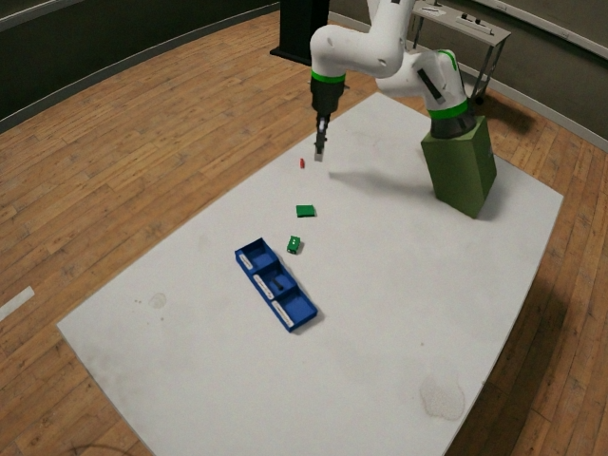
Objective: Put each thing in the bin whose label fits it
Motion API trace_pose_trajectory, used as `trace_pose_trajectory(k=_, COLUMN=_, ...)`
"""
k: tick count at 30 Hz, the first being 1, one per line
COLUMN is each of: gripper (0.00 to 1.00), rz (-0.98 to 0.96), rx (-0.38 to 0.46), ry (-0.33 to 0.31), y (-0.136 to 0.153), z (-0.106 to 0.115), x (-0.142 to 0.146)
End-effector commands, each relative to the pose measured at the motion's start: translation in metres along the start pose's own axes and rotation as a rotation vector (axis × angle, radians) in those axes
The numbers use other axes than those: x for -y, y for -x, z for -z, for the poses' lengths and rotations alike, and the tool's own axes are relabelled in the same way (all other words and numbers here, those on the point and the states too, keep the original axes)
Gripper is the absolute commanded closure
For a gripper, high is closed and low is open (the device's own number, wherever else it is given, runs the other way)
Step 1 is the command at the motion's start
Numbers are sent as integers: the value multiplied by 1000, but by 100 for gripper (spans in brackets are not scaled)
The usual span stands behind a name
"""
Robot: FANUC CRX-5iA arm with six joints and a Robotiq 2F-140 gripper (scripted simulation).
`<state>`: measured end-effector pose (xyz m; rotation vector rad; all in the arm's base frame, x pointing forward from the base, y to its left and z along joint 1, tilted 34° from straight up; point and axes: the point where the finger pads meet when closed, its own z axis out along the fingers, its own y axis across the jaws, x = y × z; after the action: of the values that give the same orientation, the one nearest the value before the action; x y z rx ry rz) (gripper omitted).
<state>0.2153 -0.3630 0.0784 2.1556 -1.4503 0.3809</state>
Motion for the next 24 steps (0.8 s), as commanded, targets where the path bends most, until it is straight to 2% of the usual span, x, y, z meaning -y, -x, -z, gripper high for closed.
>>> trace_pose_trajectory(k=1, gripper=84, rz=0, rx=0, ry=0, y=0, z=7, x=0)
trace_pose_trajectory(k=4, gripper=84, rz=0, rx=0, ry=0, y=0, z=7, x=0)
trace_pose_trajectory(k=8, gripper=84, rz=0, rx=0, ry=0, y=-3, z=7, x=24)
trace_pose_trajectory(k=10, gripper=84, rz=0, rx=0, ry=0, y=-3, z=7, x=24)
trace_pose_trajectory(k=24, gripper=84, rz=0, rx=0, ry=0, y=-12, z=7, x=107)
